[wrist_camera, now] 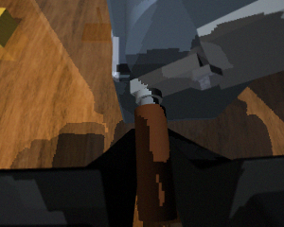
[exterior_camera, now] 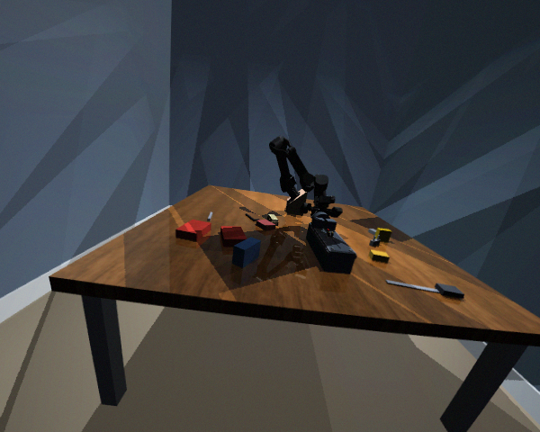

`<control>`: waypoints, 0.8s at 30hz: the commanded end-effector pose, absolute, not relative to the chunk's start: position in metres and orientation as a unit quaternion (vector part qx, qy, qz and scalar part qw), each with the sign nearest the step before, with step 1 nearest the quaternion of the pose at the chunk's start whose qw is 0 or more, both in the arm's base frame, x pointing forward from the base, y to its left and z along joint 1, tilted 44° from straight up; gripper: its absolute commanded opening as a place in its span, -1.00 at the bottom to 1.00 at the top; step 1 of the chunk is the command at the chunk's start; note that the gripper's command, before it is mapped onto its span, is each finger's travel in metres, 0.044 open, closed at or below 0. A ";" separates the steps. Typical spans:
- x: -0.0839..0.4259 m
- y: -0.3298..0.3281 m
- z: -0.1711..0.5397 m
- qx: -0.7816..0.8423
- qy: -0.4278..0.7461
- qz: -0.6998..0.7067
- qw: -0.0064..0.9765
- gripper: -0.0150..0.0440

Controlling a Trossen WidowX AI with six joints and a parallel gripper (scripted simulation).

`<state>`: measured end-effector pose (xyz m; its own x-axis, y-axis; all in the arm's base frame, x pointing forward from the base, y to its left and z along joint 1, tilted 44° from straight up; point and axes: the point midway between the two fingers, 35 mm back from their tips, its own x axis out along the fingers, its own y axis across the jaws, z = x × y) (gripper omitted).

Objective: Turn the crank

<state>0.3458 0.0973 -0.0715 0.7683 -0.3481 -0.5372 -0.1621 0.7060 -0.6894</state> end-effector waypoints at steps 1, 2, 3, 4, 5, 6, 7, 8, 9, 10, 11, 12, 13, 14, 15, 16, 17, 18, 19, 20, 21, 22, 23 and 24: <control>0.345 0.103 -0.070 -0.379 0.335 -0.052 0.861 -0.49; 0.344 0.104 -0.070 -0.379 0.335 -0.052 0.861 -0.49; 0.344 0.105 -0.070 -0.379 0.335 -0.052 0.861 -0.49; 0.344 0.107 -0.069 -0.379 0.335 -0.052 0.861 -0.49; 0.344 0.108 -0.069 -0.379 0.335 -0.052 0.861 -0.49; 0.344 0.108 -0.068 -0.379 0.335 -0.052 0.861 -0.49; 0.343 0.109 -0.068 -0.378 0.335 -0.052 0.861 -0.49; 0.343 0.109 -0.068 -0.378 0.335 -0.052 0.861 -0.49; 0.343 0.110 -0.067 -0.378 0.335 -0.052 0.861 -0.49; 0.343 0.111 -0.067 -0.378 0.335 -0.052 0.861 -0.49; 0.343 0.111 -0.066 -0.378 0.335 -0.052 0.861 -0.49; 0.343 0.112 -0.065 -0.378 0.335 -0.052 0.861 -0.49; 0.343 0.112 -0.065 -0.378 0.335 -0.052 0.861 -0.49; 0.343 0.113 -0.064 -0.378 0.335 -0.052 0.861 -0.49; 0.342 0.114 -0.064 -0.378 0.335 -0.052 0.861 -0.49; 0.342 0.114 -0.063 -0.378 0.335 -0.052 0.862 -0.49; 0.342 0.115 -0.062 -0.378 0.335 -0.052 0.862 -0.49; 0.342 0.115 -0.061 -0.378 0.335 -0.052 0.862 -0.49; 0.342 0.116 -0.061 -0.378 0.335 -0.052 0.862 -0.49; 0.342 0.117 -0.060 -0.378 0.335 -0.052 0.862 -0.49; 0.342 0.117 -0.059 -0.378 0.335 -0.052 0.862 -0.49; 0.342 0.118 -0.058 -0.378 0.335 -0.052 0.862 -0.49; 0.342 0.118 -0.057 -0.378 0.335 -0.052 0.862 -0.49; 0.342 0.119 -0.056 -0.378 0.335 -0.052 0.862 -0.49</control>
